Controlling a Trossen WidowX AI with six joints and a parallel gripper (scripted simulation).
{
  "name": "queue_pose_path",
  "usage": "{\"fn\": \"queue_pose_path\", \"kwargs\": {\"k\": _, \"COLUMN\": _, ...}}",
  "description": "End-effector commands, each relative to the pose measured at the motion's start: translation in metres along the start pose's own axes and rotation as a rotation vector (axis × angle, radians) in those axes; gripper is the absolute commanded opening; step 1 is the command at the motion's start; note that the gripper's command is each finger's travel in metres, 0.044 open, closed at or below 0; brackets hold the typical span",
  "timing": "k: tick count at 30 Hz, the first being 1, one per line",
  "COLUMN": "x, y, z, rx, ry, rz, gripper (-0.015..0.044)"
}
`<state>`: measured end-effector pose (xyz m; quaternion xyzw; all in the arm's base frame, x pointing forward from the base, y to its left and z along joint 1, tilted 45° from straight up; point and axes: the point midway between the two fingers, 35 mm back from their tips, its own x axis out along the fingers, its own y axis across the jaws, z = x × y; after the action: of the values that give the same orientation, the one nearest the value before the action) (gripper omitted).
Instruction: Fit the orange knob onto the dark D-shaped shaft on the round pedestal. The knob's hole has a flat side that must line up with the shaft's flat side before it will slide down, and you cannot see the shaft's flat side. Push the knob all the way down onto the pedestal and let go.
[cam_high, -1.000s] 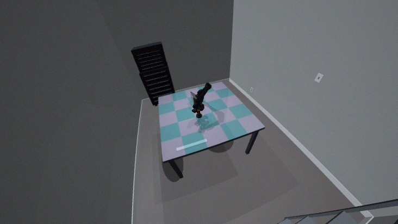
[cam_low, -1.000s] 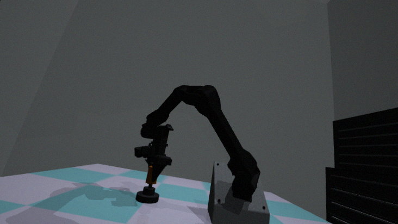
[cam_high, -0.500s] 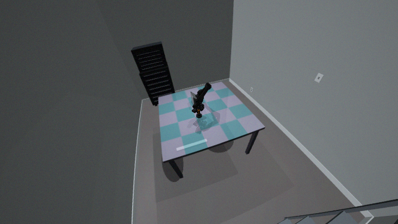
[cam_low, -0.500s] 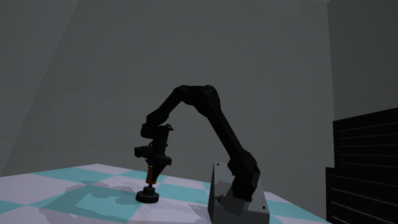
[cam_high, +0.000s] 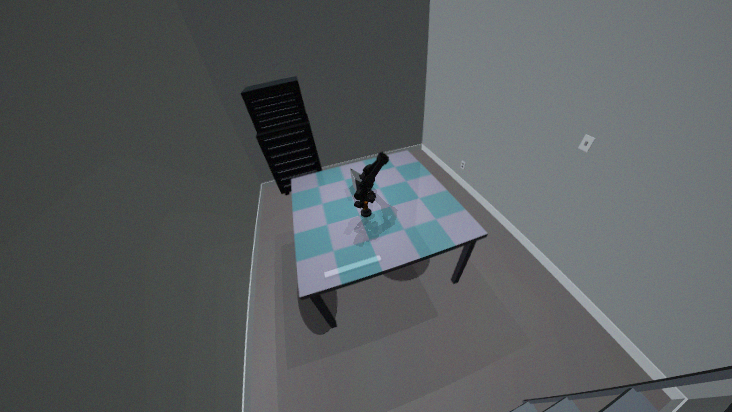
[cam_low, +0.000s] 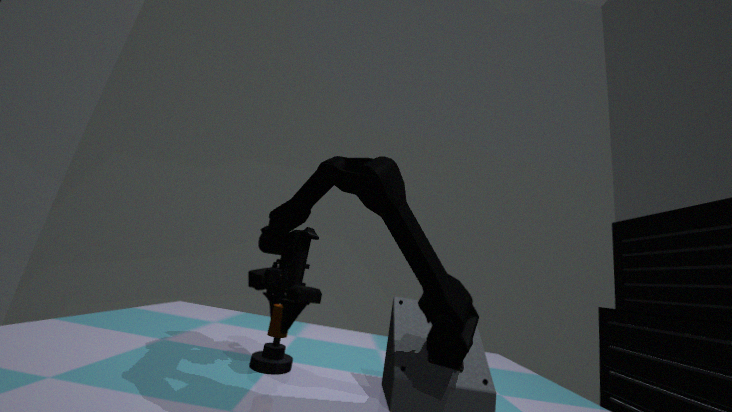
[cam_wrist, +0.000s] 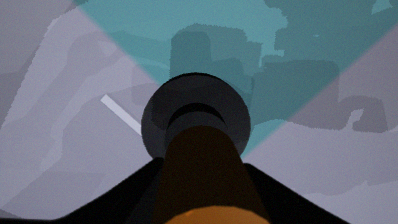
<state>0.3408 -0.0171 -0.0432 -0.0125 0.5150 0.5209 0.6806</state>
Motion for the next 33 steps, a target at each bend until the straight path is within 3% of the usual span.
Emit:
{"fn": "queue_pose_path", "kwargs": {"k": 1, "x": 0.0012, "y": 0.0015, "z": -0.0006, "rx": -0.019, "ry": 0.0, "rz": 0.001, "gripper": 0.0}}
{"fn": "queue_pose_path", "kwargs": {"k": 25, "x": -0.002, "y": 0.0007, "z": 0.001, "rx": -0.019, "ry": 0.0, "rz": 0.001, "gripper": 0.0}}
{"fn": "queue_pose_path", "kwargs": {"k": 33, "x": -0.0004, "y": 0.0005, "z": -0.0006, "rx": -0.228, "ry": 0.0, "rz": 0.001, "gripper": 0.0}}
